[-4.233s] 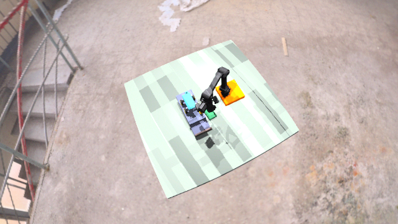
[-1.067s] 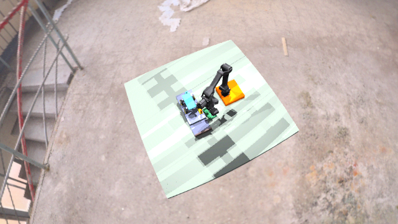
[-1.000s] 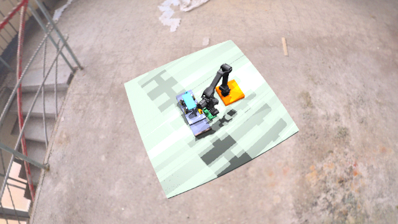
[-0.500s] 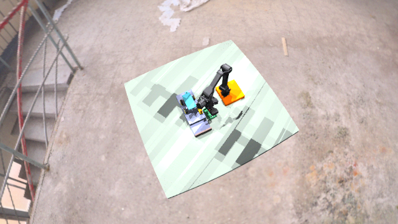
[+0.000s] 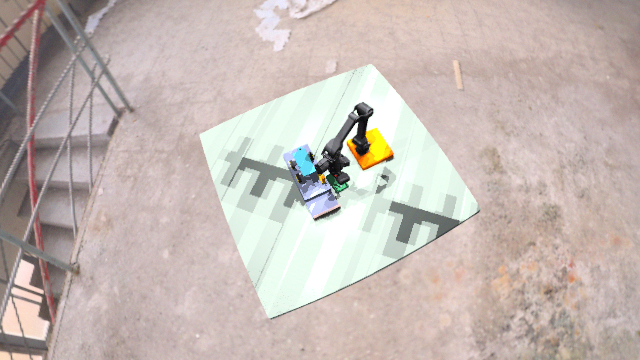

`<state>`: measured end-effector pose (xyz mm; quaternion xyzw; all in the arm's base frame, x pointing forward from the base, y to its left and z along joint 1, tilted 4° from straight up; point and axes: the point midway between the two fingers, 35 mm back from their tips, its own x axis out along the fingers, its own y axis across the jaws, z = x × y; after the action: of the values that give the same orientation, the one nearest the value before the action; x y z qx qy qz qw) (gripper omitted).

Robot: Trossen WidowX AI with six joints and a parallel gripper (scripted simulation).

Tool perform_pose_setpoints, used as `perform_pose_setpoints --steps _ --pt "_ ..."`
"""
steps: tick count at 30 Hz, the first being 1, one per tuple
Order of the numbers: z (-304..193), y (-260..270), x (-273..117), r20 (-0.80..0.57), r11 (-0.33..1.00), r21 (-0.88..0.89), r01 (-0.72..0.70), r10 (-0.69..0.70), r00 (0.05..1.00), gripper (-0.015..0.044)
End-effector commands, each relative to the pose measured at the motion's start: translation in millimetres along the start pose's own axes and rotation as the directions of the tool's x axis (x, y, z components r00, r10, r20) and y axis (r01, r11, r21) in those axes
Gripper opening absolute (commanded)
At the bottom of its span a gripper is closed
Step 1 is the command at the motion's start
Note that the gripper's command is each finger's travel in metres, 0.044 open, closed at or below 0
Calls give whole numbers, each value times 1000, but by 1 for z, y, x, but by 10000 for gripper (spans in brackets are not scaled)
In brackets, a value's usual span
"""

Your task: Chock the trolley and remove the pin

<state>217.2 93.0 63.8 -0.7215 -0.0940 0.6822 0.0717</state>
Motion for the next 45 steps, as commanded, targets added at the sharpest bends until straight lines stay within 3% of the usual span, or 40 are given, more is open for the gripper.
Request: perform_pose_setpoints --steps 1,45 --pt "0 2 2 4 1000 -6 5 -5 1000 190" --pt "-1 28 13 4 1000 -6 2 -2 1000 190"
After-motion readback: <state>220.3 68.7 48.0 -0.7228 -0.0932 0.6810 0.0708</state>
